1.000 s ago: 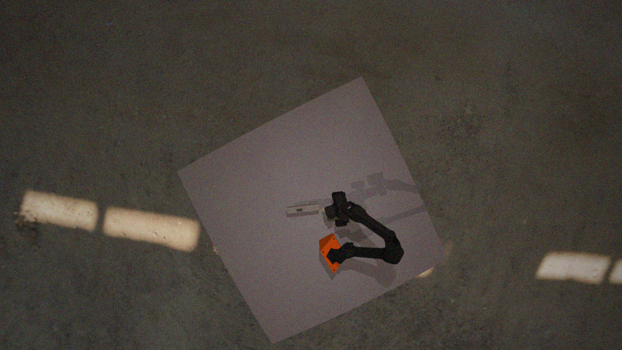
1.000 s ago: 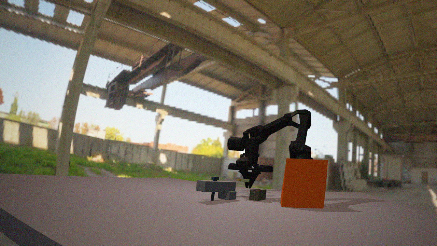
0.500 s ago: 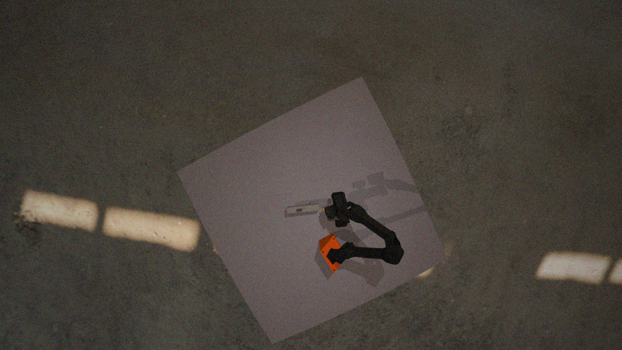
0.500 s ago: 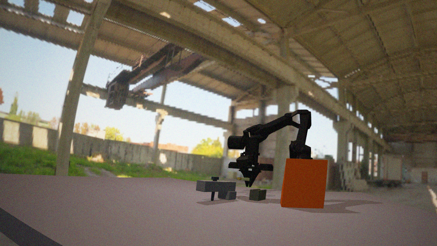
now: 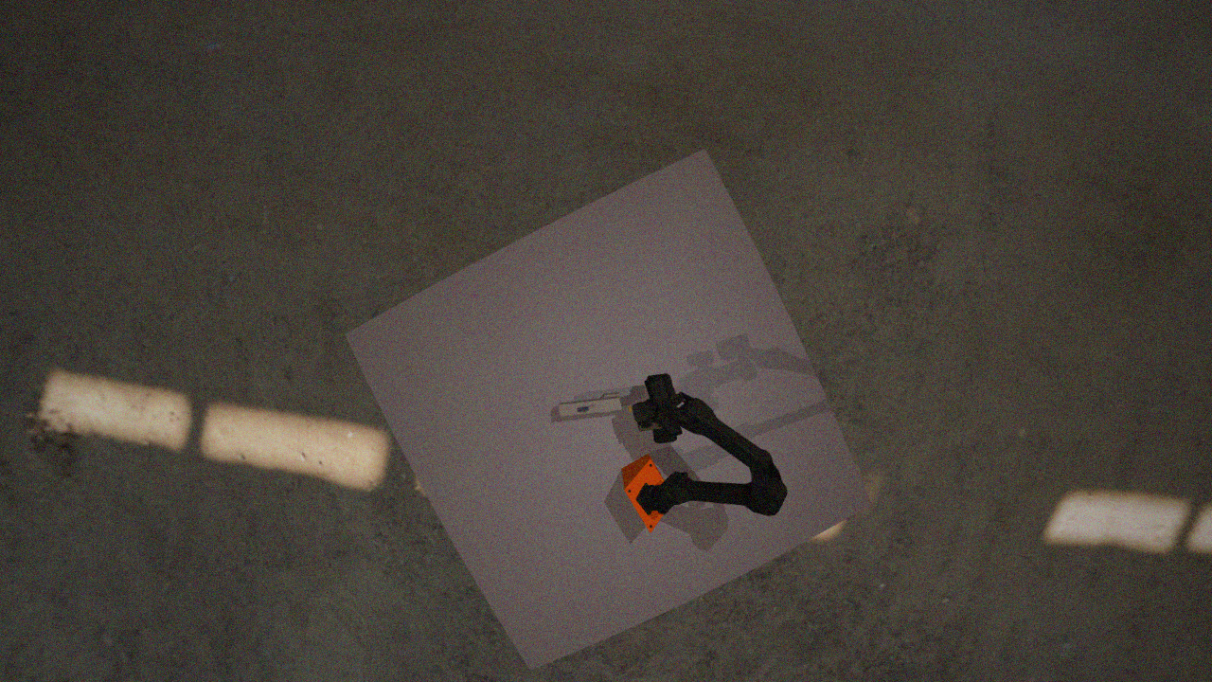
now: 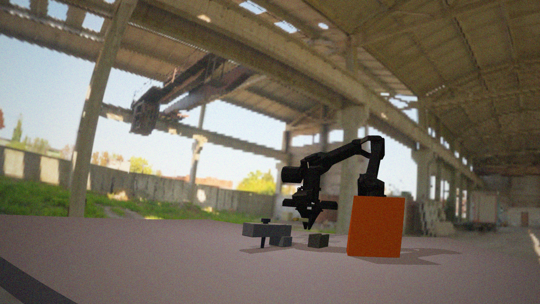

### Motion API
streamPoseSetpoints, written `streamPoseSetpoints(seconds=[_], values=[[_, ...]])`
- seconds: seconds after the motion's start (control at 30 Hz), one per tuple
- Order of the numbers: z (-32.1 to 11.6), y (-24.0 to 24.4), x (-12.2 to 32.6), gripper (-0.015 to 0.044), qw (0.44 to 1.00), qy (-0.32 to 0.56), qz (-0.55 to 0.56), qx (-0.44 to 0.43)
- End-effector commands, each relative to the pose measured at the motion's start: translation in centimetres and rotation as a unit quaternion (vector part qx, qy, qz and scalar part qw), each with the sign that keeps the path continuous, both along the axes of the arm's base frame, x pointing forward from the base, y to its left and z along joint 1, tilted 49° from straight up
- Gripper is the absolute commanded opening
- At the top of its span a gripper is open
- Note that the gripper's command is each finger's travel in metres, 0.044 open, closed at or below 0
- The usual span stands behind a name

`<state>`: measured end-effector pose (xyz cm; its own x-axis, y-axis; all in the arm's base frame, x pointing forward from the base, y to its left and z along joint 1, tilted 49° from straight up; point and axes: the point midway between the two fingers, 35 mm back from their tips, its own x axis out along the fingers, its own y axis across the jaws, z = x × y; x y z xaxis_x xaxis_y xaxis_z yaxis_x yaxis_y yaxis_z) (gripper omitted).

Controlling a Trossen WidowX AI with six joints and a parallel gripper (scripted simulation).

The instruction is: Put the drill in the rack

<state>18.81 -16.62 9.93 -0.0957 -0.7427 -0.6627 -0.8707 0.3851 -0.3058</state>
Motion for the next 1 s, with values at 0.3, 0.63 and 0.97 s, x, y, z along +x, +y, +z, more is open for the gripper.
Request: streamPoseSetpoints(seconds=[0.3, 0.63, 0.97], values=[[0.49, 0.15, 0.21, 0.0000, 1.000, -0.004, -0.001, -0.003], [0.71, 0.24, 0.30, 0.0000, 1.000, -0.004, -0.001, -0.003], [0.95, 0.27, 0.40, 0.0000, 1.000, -0.004, -0.001, -0.003]])
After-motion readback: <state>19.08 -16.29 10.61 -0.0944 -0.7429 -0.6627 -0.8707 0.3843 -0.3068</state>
